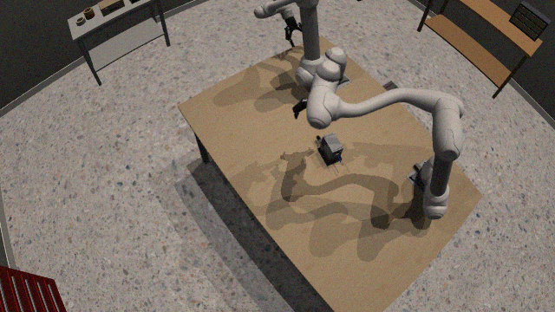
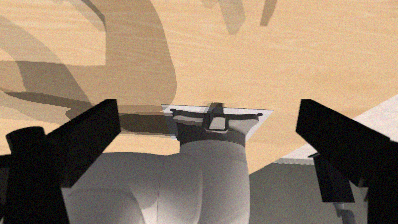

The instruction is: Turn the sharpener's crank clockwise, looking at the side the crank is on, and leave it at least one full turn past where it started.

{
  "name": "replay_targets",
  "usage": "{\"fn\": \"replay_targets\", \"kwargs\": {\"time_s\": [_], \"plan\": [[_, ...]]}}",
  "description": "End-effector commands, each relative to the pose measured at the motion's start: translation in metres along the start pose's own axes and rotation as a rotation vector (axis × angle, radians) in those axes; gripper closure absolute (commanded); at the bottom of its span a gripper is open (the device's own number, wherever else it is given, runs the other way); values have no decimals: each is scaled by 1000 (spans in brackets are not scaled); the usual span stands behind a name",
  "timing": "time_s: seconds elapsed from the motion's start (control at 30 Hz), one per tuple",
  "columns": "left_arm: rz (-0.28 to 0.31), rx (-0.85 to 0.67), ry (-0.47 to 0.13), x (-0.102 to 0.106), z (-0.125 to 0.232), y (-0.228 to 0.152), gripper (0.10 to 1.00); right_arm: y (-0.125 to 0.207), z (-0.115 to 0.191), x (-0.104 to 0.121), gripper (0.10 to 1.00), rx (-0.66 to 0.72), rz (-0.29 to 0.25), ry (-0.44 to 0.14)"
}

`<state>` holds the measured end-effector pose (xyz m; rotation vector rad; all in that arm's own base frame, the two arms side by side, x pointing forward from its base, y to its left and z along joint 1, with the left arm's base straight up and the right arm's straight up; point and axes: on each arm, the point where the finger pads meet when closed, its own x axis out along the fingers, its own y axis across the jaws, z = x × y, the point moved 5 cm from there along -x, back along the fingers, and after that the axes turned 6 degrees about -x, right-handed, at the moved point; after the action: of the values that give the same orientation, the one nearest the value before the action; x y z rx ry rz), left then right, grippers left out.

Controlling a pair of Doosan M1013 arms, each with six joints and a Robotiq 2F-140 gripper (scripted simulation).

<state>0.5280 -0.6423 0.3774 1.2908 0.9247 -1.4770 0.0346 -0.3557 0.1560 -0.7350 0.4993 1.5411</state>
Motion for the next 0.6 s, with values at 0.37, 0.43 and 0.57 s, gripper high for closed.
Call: {"fn": "replay_targets", "kwargs": {"time_s": [0.37, 0.43, 0.57], "plan": [[-2, 80, -28, 35, 98, -77, 98, 0, 0, 0, 98, 0, 0, 1], [-9, 22, 10, 67, 81, -80, 98, 0, 0, 0, 98, 0, 0, 1], [-16, -43, 56, 104, 60, -85, 98, 0, 0, 0, 98, 0, 0, 1]]}}
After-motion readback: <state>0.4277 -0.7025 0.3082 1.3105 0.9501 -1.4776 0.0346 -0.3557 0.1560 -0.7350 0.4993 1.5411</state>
